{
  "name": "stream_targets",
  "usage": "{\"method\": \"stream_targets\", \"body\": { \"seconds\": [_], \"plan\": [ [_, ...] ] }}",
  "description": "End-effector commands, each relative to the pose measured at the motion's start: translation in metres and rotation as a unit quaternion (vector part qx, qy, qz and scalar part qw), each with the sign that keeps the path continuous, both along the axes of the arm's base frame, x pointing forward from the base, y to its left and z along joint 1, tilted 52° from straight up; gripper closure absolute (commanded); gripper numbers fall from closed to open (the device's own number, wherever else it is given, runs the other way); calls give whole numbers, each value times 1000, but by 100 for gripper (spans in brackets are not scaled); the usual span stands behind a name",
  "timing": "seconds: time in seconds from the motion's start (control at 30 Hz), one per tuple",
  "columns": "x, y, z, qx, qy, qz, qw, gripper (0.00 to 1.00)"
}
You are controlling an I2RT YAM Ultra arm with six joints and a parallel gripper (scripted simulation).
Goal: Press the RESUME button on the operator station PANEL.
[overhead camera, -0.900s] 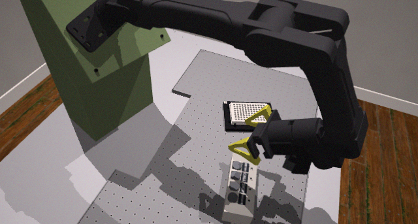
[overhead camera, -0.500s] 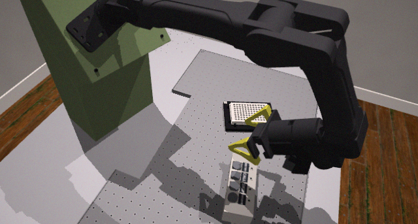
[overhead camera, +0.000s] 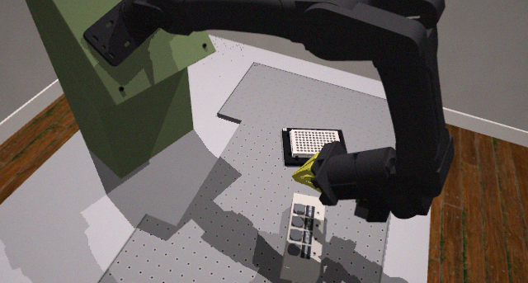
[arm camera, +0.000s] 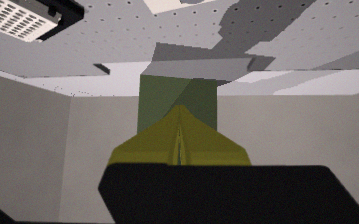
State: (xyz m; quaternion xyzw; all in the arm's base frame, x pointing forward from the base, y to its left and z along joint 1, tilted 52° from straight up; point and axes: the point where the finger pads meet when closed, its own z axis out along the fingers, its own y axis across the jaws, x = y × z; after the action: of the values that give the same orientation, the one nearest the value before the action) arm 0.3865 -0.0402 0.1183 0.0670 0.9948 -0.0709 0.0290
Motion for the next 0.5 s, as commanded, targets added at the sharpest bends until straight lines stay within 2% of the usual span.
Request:
{"method": "stream_targets", "body": {
  "seconds": [0.0,0.2,0.27,0.37,0.47],
  "plan": [
    [19,11,10,7,-63,38,997,100],
    [21,-1,11,4,-78,35,996,100],
    [25,-10,14,-1,-107,51,993,100],
    [25,-11,14,-9,-145,71,987,100],
    [26,-3,14,-8,-145,81,986,100]
  ]
}}
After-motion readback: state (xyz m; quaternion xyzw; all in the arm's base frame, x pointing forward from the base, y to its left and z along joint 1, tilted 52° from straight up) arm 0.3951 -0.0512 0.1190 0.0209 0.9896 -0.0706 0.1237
